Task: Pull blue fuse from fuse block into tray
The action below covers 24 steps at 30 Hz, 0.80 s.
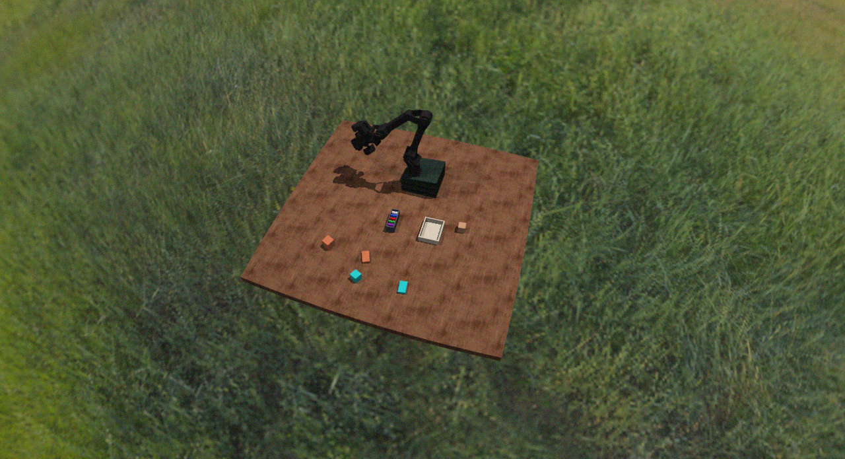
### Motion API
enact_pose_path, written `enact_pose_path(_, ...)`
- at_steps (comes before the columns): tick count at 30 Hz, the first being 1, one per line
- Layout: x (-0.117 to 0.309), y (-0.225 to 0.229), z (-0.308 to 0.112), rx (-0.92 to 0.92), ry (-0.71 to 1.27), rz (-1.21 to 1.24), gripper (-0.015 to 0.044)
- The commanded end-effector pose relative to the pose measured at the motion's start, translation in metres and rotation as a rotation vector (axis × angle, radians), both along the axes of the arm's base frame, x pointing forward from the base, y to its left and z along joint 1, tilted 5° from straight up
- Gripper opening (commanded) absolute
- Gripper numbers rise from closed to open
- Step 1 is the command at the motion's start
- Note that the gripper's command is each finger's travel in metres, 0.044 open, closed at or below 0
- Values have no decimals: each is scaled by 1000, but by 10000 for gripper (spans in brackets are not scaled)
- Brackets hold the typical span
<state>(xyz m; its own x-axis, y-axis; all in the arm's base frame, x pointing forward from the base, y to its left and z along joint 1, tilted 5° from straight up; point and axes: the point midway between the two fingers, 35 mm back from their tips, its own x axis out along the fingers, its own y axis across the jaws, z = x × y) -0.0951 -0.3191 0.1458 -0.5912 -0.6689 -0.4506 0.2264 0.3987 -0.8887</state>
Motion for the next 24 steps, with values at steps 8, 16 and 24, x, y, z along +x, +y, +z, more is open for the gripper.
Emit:
enact_pose_path(8, 180, 3, -63, 434, 57, 701, 74)
enact_pose_path(16, 288, 77, -101, 740, 181, 1199, 74)
enact_pose_path(24, 346, 187, -131, 1058, 382, 1641, 74)
